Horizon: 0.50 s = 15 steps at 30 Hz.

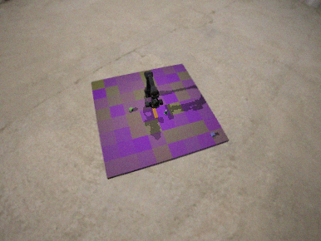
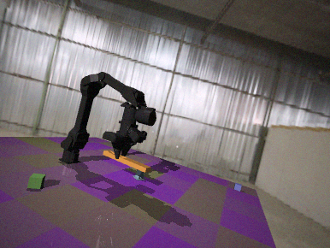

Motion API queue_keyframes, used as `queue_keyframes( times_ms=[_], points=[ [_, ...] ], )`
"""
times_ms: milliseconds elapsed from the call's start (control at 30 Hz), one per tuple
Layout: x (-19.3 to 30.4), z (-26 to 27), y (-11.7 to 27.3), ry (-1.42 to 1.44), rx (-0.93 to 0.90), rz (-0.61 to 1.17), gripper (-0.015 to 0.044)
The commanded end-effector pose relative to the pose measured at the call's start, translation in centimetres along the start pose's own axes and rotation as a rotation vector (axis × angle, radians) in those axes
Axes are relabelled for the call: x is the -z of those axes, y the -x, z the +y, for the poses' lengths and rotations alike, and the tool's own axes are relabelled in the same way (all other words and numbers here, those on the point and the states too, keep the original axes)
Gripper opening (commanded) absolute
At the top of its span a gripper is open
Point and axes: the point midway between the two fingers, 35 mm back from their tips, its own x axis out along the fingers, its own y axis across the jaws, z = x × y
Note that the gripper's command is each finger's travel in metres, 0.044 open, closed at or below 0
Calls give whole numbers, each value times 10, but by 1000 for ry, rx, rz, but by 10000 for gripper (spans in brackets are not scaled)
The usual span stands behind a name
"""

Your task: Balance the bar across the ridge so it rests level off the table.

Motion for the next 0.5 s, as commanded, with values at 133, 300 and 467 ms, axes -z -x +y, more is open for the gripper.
queue_keyframes(
  times_ms=[133, 300, 467],
  points=[
    [-2, 13, 7, 114, -5, -6, 0],
    [-4, 31, 8, 272, -6, -6, 0],
    [-5, 50, 9, 435, -8, -7, 0]
  ],
)
